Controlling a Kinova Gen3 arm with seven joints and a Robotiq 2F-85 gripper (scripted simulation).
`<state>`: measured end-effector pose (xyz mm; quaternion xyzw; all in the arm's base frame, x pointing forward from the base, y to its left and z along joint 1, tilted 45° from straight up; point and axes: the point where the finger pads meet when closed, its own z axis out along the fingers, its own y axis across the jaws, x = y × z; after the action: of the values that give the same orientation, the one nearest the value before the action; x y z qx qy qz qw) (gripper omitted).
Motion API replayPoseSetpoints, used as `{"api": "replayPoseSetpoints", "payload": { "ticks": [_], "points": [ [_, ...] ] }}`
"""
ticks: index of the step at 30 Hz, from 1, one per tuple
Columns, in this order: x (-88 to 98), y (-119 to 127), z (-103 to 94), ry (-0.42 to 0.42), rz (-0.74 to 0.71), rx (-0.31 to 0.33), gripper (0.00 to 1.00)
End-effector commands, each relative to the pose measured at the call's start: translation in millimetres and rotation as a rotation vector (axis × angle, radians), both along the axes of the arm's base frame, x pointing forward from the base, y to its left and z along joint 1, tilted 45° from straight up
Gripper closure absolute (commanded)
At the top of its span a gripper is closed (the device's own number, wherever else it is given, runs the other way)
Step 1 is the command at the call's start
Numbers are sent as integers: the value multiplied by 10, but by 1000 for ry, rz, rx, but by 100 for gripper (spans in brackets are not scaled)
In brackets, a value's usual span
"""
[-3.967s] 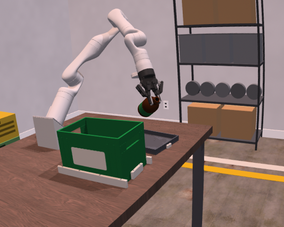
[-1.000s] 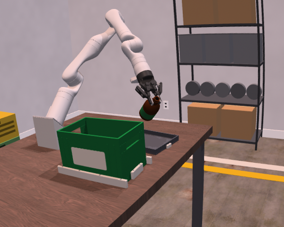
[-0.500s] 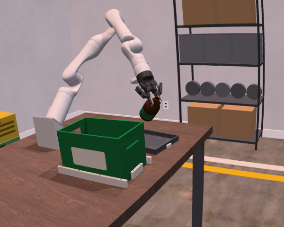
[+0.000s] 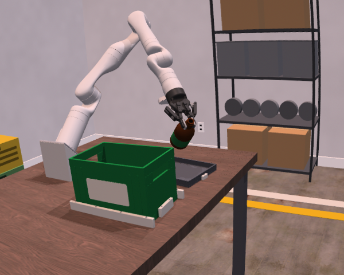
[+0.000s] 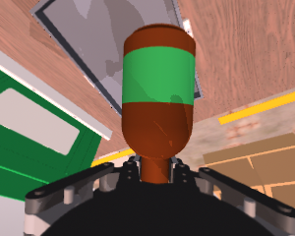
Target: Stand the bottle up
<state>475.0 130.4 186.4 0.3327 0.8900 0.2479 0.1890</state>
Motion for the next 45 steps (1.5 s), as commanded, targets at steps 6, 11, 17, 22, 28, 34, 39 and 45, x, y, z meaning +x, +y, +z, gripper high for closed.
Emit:
{"api": "replayPoseSetpoints", "payload": {
  "ticks": [6,11,17,22,28,34,39,45],
  "points": [
    [-1,-32,-15,-33,-27,-24,100],
    [-5,-34,-9,-43,-35,-32,100],
    [-15,-43,9,-61,-51,-46,100],
    [-25,-51,25,-72,-60,-56,100],
    [-30,-57,34,-78,-65,-61,100],
    [-34,-61,41,-81,-68,-64,100],
    [-34,-61,42,-82,-68,-64,100],
    [-34,-61,42,-82,-68,-64,100]
  ]
}}
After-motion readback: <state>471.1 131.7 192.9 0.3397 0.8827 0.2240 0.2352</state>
